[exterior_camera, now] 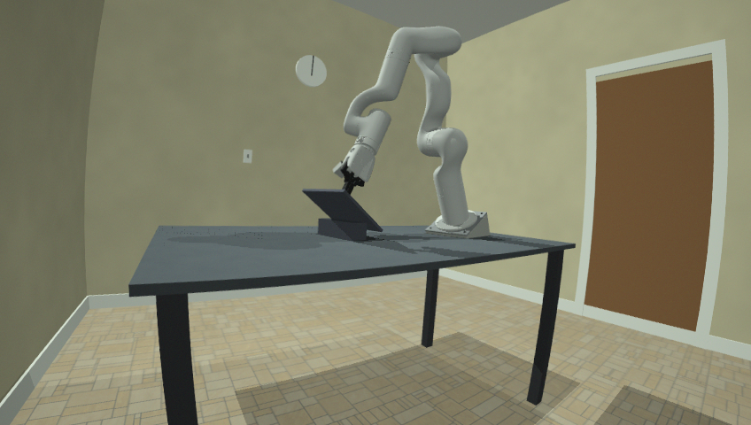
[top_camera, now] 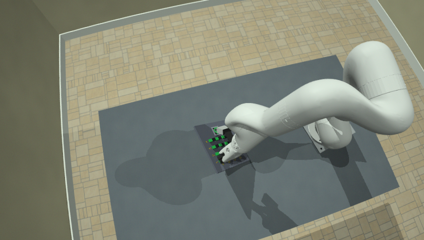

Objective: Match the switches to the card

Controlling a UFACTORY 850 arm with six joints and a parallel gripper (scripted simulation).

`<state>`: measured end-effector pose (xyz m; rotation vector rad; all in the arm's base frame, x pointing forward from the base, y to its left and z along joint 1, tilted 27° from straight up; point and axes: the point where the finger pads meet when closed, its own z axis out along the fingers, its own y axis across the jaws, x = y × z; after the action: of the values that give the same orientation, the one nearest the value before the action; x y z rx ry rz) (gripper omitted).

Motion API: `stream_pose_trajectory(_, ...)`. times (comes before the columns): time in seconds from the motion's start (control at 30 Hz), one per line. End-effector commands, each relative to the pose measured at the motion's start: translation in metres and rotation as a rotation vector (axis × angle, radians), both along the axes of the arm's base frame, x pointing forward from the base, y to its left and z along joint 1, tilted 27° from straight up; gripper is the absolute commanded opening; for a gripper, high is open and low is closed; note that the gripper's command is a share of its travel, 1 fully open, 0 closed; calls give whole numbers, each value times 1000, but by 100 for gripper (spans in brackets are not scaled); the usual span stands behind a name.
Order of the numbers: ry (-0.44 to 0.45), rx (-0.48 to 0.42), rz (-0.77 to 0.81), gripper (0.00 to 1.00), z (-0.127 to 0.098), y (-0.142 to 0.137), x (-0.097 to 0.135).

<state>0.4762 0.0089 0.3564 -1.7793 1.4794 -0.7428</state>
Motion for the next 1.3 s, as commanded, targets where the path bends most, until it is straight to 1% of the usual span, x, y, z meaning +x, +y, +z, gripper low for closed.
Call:
stream_pose_trajectory(0.0,-3,0,0,0,0,0,2)
stream_pose_trajectory(0.63,-3,0,0,0,1,0,1)
stream_pose_trajectory(1.0,-3,0,0,0,16,-4,-19)
stream_pose_trajectory(1.27,-3,0,0,0,17,-4,-21)
